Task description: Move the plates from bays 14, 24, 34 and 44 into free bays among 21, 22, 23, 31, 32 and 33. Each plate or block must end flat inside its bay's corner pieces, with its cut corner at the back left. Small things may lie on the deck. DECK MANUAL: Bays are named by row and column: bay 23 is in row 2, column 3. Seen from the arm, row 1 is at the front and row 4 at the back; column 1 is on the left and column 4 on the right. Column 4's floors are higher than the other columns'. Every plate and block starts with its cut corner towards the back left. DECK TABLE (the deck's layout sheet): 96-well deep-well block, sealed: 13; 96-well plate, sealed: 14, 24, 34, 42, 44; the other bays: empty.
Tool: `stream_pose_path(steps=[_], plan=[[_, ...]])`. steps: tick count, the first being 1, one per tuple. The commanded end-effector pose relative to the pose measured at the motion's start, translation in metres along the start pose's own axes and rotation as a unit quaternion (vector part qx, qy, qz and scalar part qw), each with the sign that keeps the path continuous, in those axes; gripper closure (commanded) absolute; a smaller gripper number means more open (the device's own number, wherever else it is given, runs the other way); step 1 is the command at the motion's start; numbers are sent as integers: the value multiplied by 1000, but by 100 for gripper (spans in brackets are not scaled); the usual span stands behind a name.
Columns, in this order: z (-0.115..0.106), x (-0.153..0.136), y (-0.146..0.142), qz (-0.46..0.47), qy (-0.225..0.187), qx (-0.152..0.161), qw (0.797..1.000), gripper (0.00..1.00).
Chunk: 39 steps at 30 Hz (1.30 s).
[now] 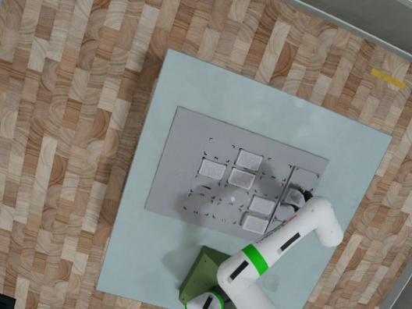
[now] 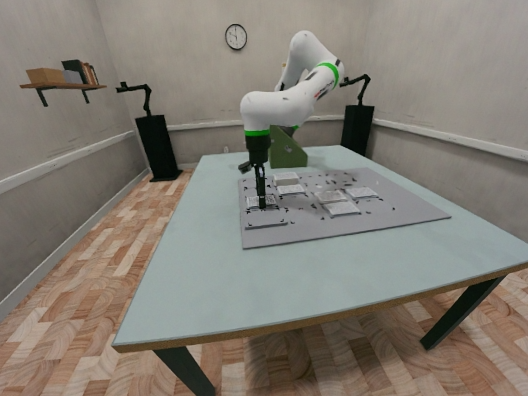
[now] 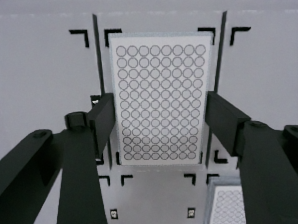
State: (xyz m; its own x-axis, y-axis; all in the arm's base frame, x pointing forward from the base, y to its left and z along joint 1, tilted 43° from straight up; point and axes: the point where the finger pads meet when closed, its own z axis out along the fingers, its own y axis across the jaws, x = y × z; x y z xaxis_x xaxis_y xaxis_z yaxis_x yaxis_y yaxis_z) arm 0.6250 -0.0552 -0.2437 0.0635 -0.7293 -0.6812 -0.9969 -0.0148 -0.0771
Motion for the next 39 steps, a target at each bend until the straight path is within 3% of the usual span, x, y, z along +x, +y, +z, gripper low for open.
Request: stream_pose_path(steps=[1,39], plan=[[-1,0,-1,0,1,1,1000,90],[-8,0,-1,0,1,1,1000,90]])
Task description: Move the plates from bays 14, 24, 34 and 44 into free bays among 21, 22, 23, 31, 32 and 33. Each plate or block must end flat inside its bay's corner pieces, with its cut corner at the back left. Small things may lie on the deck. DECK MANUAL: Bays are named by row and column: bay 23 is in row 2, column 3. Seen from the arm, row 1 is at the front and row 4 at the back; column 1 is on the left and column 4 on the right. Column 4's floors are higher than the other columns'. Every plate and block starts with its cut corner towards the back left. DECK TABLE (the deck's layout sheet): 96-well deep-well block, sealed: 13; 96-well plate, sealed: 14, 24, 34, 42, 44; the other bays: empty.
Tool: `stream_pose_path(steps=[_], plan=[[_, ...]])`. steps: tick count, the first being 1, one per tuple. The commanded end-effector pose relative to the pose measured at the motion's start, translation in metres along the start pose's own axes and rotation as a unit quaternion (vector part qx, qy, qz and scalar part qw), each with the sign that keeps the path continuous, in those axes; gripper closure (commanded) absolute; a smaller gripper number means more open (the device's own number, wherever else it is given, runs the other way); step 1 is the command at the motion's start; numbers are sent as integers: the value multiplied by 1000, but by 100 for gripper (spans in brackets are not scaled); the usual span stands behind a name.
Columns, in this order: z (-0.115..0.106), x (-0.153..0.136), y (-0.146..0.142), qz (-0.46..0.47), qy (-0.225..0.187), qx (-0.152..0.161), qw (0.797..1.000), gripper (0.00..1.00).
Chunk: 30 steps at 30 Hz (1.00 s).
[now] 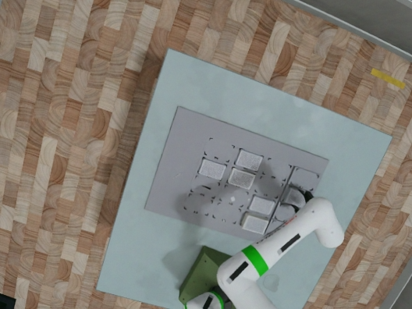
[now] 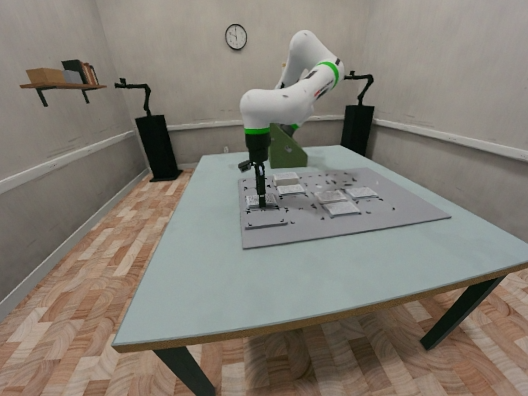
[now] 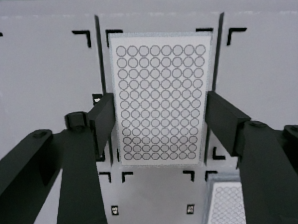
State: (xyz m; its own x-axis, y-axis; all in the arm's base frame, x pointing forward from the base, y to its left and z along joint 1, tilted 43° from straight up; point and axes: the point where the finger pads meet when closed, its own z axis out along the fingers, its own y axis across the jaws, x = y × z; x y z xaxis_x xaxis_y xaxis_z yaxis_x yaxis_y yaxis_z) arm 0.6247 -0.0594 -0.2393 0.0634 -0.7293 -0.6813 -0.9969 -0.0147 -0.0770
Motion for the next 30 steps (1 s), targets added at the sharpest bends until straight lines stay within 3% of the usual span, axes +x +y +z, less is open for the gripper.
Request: stream_pose_path(steps=[1,16,30], plan=[[-2,0,-1,0,1,1,1000,90],[-5,0,-1,0,1,1,1000,90],[-23,0,-1,0,1,1,1000,90]])
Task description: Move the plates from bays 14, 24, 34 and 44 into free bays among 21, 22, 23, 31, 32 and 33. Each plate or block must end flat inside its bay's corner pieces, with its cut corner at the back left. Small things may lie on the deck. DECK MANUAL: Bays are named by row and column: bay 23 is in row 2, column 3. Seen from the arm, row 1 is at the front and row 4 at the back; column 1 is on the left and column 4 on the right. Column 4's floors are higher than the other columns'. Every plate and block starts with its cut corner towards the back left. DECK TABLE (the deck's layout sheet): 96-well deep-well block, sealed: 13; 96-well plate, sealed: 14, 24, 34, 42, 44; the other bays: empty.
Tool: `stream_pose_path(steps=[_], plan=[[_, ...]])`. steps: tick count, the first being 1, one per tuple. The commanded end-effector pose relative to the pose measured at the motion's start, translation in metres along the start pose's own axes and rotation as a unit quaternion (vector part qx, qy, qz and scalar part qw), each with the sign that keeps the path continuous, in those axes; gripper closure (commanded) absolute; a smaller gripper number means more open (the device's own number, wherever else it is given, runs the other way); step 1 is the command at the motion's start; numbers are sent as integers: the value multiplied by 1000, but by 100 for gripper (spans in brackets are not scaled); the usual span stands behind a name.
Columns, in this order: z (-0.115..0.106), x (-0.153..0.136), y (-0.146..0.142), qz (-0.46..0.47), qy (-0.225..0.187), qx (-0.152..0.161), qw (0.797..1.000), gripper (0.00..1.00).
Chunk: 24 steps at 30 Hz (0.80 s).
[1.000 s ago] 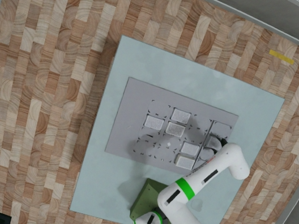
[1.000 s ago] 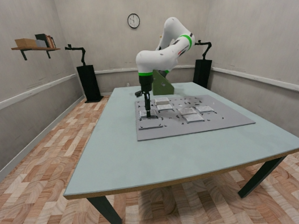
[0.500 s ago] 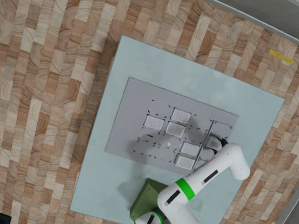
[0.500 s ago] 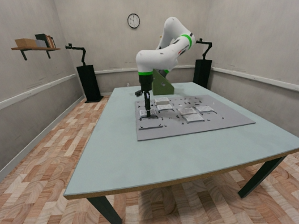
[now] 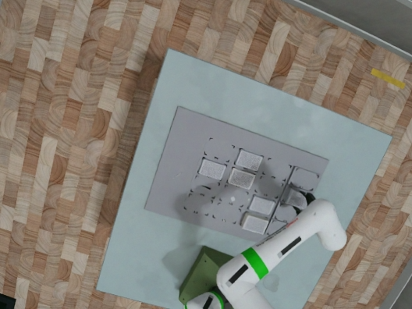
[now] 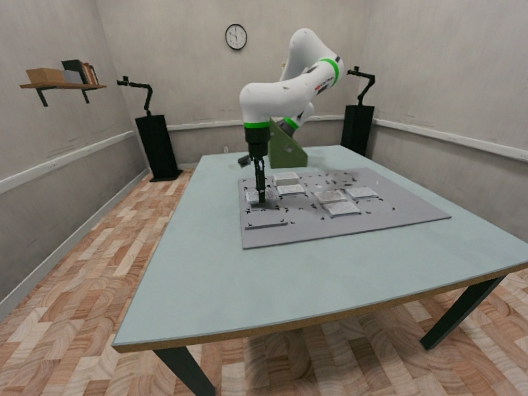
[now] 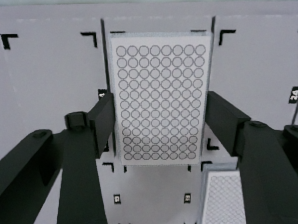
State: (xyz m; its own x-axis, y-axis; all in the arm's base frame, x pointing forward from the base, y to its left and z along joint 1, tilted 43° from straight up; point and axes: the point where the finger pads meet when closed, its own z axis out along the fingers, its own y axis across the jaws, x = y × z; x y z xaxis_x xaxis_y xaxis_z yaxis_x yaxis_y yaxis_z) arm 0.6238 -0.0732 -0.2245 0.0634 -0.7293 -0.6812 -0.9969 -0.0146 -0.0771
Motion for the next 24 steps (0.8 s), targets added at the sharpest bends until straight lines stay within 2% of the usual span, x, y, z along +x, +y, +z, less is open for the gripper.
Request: stream_pose_path(steps=[1,24], plan=[[-2,0,-1,0,1,1,1000,90],[-29,0,-1,0,1,1,1000,90]])
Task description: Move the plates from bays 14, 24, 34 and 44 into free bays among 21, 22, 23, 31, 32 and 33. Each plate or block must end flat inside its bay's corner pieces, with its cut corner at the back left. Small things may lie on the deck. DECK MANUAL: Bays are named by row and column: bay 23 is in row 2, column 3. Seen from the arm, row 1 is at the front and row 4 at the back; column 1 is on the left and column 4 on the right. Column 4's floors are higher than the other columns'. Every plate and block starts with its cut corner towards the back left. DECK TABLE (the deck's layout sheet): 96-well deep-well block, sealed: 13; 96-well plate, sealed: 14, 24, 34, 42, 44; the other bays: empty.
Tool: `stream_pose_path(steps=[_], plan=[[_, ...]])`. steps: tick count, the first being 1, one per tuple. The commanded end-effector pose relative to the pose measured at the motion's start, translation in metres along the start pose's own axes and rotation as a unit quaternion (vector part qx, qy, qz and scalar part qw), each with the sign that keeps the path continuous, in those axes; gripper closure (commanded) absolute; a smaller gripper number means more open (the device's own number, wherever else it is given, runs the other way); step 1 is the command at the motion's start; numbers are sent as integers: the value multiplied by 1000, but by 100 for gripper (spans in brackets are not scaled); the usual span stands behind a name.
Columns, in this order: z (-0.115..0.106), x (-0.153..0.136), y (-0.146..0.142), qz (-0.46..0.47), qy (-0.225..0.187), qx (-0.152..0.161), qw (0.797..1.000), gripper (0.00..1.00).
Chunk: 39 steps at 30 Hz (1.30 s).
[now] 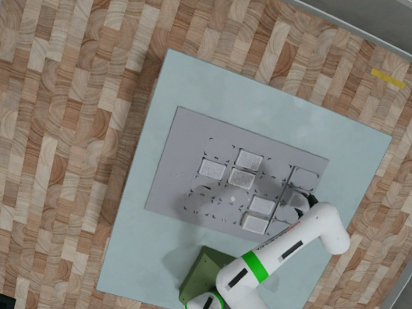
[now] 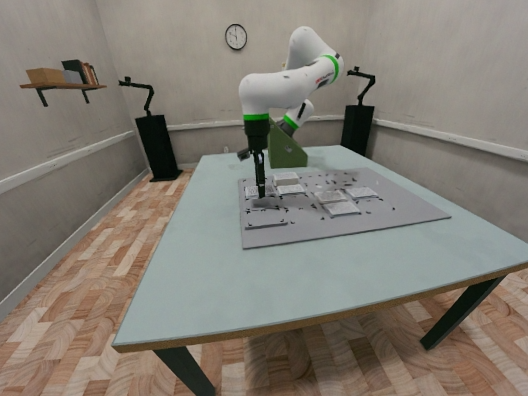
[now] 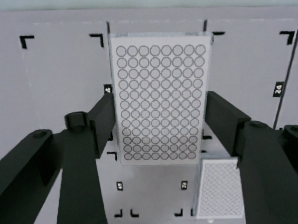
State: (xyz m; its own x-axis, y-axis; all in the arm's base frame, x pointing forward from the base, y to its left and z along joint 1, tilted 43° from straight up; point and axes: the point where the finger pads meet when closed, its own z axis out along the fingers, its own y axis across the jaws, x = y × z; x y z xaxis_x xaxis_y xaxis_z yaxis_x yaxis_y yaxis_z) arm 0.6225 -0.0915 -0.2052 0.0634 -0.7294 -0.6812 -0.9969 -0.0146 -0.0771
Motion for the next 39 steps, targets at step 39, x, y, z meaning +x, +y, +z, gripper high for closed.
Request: stream_pose_path(steps=[39], plan=[[-2,-85,-1,0,1,1,1000,90]])
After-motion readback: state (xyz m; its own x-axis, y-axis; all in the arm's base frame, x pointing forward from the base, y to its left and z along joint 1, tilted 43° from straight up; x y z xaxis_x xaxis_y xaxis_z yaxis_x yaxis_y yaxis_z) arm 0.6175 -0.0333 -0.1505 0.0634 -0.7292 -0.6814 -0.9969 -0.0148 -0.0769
